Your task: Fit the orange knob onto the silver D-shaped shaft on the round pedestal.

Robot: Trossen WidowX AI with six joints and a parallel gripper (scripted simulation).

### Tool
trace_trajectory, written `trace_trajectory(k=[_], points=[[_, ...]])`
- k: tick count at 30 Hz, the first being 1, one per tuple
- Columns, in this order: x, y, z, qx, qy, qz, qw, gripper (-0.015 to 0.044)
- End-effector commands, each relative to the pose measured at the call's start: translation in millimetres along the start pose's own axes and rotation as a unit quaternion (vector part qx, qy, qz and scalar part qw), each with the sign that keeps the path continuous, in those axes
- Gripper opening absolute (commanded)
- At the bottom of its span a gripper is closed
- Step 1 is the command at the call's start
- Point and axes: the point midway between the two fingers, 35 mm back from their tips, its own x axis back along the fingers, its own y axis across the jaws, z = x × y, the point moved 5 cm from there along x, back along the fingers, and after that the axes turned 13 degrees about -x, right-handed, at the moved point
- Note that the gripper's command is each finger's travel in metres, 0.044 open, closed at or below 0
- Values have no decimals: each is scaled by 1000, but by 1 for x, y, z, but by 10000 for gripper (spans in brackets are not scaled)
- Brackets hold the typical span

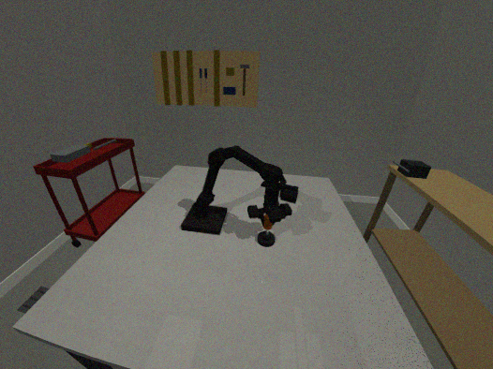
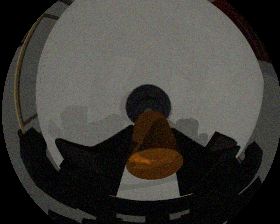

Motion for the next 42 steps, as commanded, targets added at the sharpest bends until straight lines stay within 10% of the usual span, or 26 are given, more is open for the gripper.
trace_trajectory(k=[1, 42], points=[[0, 2, -2, 51, 1, -3, 999, 0], [0, 0, 1, 541, 0, -3, 841, 0]])
